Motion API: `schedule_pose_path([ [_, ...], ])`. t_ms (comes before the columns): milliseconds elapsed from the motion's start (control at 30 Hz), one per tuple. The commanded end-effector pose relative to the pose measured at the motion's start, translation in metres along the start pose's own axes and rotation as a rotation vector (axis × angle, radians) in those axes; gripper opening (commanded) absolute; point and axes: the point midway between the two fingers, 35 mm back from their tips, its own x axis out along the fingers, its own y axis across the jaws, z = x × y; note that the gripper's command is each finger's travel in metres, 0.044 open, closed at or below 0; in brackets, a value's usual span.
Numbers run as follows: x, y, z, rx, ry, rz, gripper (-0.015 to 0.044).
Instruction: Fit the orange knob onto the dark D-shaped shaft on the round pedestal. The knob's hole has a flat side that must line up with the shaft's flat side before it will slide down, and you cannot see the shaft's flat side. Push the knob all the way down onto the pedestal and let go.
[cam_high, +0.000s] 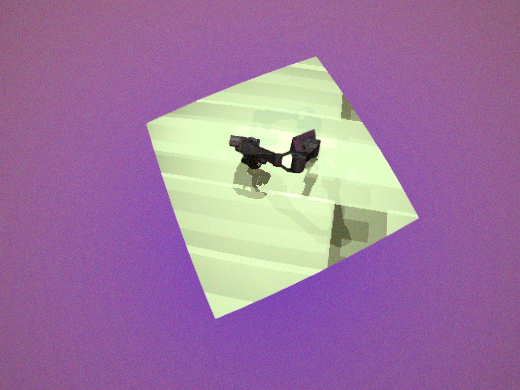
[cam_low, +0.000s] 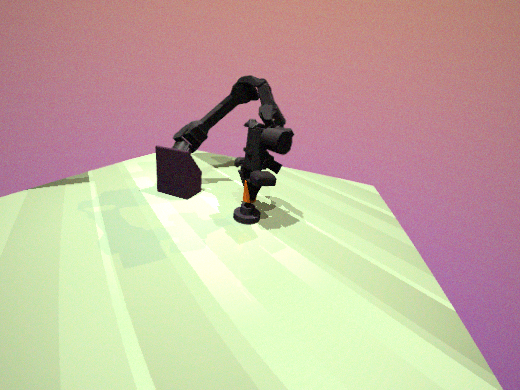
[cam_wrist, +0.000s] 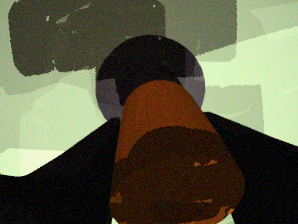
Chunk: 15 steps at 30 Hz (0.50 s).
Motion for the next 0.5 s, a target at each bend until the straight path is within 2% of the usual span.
schedule_pose_path([
  [0, 0.0002, 0.0011, 0.0001, -0.004, -0.004, 0.000, 0.0000],
  [467, 0.0029, 0.0019, -0.0009, -0.004, -0.004, 0.001, 0.0000],
])
